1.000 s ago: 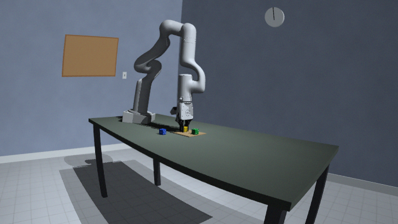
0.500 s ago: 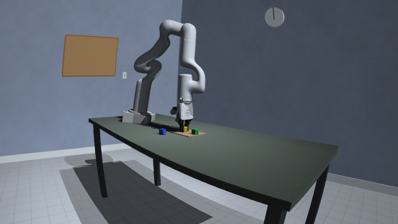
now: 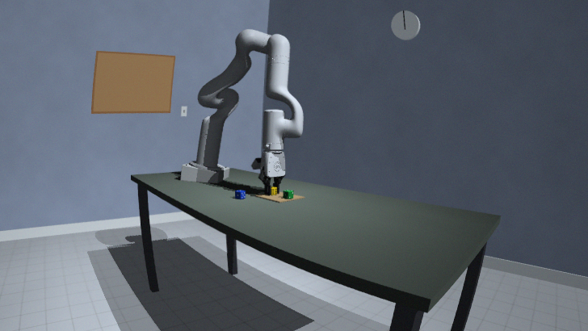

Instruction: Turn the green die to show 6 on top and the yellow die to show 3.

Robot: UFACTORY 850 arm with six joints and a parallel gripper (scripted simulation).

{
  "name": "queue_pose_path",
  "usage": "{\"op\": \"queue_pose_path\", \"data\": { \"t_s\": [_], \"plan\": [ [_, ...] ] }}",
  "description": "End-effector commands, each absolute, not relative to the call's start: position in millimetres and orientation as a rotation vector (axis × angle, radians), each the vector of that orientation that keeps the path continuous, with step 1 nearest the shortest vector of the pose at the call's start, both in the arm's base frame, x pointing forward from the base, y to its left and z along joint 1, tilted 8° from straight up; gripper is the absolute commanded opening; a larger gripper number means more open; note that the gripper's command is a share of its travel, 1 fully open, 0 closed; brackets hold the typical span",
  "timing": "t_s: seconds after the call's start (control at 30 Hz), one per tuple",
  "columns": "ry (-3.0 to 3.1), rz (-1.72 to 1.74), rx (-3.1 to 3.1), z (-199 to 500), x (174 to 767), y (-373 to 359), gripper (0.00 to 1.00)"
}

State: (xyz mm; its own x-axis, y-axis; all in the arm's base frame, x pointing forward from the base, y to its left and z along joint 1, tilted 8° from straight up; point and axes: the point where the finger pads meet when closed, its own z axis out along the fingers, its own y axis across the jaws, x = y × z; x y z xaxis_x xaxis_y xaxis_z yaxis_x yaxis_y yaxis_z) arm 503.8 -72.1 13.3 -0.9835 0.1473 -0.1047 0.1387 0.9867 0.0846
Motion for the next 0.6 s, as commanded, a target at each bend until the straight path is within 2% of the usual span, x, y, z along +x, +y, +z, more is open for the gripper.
{"op": "queue_pose_path", "data": {
  "t_s": [0.0,0.03,0.57],
  "plan": [
    [3.019,0.117,0.218,13.9,504.5,-72.3,0.43],
    [3.019,0.117,0.218,13.9,504.5,-72.3,0.47],
    [3.019,0.117,0.218,16.9,504.2,-72.4,0.47]
  ]
}}
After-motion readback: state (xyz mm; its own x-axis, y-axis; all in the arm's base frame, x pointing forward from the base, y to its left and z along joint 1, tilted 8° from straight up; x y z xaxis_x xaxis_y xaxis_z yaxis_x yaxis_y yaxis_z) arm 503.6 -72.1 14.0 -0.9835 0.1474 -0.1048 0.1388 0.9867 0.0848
